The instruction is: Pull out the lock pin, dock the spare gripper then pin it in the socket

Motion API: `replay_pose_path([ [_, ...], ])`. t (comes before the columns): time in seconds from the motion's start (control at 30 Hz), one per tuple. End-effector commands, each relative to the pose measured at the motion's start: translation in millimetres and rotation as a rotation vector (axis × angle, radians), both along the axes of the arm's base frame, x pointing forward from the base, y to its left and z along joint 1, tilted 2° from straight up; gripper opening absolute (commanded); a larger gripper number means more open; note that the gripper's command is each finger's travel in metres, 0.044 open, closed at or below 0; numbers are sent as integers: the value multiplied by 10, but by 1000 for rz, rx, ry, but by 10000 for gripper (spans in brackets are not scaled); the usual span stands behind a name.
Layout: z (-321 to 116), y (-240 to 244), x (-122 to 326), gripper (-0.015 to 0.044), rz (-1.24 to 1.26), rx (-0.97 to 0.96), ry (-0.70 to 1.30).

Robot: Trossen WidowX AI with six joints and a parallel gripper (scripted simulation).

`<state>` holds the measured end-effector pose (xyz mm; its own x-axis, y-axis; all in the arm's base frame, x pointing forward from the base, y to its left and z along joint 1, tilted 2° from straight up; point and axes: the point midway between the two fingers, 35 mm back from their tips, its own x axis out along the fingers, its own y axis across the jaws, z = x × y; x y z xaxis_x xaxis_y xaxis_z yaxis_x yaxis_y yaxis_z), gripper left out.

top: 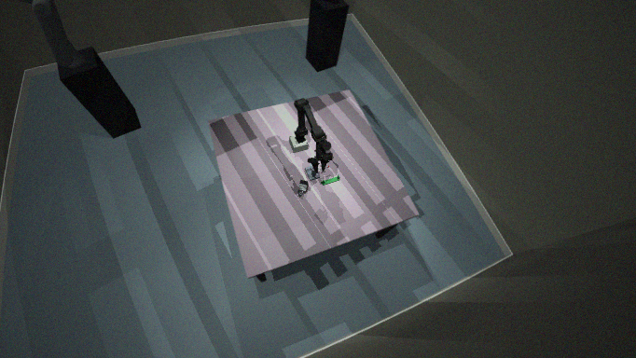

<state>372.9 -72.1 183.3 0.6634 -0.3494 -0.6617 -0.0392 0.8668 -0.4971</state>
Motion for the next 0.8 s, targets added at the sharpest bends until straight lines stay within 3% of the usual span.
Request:
replay_pose_path([
  [0.0,-469,664,-242,300,624,-105,577],
  [0.27,-582,1064,-607,300,1091,-86,895],
  [0.77,-583,1067,-611,300,1095,-85,898],
])
